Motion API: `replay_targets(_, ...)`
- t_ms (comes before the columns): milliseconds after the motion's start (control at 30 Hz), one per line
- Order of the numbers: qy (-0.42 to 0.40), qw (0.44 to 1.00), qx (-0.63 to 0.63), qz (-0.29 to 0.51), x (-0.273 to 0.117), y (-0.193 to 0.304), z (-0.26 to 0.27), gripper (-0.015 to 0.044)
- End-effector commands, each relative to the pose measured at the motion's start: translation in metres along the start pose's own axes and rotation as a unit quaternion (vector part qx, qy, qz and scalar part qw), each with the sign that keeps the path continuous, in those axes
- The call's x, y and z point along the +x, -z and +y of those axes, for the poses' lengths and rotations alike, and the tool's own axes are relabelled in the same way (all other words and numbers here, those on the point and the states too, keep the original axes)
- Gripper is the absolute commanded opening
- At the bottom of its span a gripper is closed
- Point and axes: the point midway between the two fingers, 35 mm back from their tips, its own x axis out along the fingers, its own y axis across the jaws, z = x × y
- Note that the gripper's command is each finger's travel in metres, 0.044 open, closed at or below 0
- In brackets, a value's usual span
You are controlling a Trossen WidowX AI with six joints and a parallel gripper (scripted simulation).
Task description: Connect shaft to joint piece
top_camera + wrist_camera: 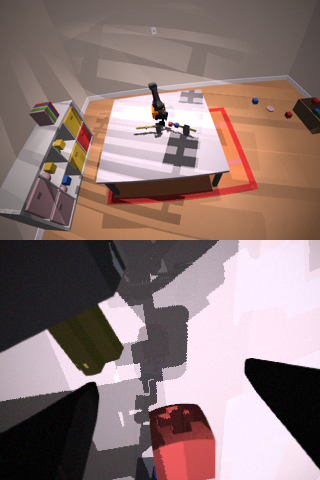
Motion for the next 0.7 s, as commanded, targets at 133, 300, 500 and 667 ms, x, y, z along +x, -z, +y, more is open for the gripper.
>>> replay_targets(133,0.003,1.000,0.002,0.001,0.013,0.004,-0.002,0.0440)
replay_targets(300,0.003,1.000,0.002,0.002,0.016,0.027,-0.001,0.0440)
replay_targets(500,0.003,1.000,0.002,0.003,0.019,0.048,-0.002,0.0440)
replay_targets(667,0.003,1.000,0.002,0.003,0.023,0.048,-0.002,0.0440)
